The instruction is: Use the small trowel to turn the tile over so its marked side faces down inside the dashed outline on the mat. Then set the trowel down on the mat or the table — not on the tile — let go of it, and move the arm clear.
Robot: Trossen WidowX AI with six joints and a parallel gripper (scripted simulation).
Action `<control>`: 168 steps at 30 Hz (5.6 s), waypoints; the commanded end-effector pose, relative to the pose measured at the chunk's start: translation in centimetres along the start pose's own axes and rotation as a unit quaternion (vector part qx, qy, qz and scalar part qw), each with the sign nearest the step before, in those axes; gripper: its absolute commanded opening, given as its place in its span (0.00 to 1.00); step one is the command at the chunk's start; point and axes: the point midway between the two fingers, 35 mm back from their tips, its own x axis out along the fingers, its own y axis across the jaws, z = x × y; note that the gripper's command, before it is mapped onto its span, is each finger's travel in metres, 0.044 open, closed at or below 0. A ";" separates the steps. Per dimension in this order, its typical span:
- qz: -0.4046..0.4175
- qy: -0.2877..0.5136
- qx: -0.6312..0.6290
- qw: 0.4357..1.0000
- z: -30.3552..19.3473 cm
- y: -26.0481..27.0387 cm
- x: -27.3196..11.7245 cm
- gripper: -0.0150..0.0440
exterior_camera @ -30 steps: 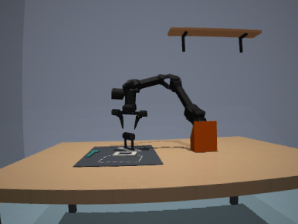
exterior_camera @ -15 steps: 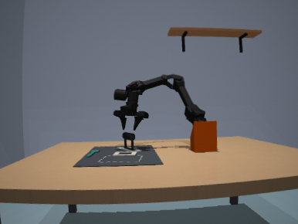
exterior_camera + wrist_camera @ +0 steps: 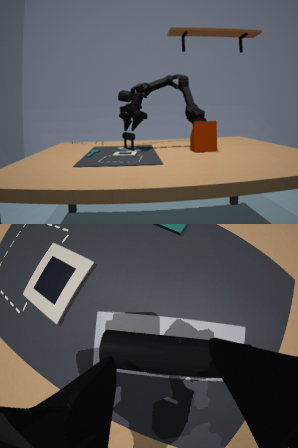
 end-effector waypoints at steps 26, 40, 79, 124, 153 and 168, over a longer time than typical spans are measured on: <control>0.023 -0.143 0.460 0.876 -1.9 0.8 0.6 0.76; 0.062 -0.201 0.641 0.738 -3.1 1.4 0.9 0.76; 0.101 -0.239 0.746 0.613 -2.6 0.9 3.7 0.76; 0.101 -0.239 0.746 0.613 -1.4 0.4 6.2 0.27; 0.002 -0.303 0.793 0.528 3.0 2.1 2.8 0.25; -0.040 -0.341 0.818 0.461 3.1 3.9 3.0 0.25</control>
